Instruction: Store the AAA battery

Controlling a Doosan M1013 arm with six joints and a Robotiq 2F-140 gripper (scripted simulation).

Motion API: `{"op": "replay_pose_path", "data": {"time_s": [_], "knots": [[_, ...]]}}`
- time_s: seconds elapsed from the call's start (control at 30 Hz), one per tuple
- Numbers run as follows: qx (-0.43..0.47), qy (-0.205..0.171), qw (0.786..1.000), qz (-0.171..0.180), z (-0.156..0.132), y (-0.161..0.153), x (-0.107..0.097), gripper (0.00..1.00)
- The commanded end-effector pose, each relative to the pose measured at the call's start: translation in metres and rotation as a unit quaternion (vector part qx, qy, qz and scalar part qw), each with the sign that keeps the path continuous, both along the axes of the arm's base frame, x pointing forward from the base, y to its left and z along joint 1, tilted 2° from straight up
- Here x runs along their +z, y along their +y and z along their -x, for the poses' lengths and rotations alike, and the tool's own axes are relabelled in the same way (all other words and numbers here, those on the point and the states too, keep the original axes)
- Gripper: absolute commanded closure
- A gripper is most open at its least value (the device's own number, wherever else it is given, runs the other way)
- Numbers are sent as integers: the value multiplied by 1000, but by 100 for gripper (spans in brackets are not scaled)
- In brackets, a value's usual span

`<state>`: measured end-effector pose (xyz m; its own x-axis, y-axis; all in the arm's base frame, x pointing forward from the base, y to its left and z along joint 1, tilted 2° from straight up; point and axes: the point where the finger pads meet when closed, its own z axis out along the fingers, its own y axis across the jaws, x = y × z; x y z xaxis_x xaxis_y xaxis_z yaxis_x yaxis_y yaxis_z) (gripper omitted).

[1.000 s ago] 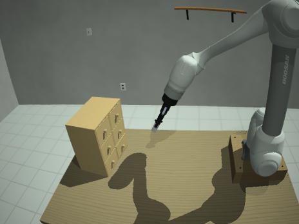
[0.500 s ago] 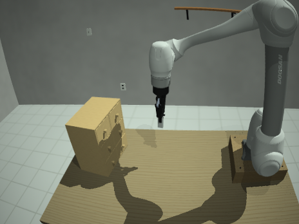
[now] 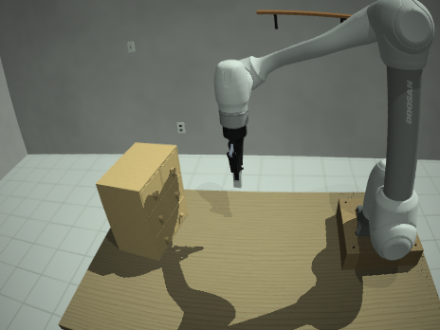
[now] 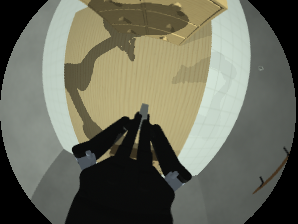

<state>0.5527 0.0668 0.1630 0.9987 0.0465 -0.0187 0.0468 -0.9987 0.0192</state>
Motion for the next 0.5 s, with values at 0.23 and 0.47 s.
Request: {"op": "replay_pose_path", "data": {"time_s": [0.23,0.47], "knots": [[-3,2,1000,2,-1,0,0,0],[-3,2,1000,2,-1,0,0,0]]}}
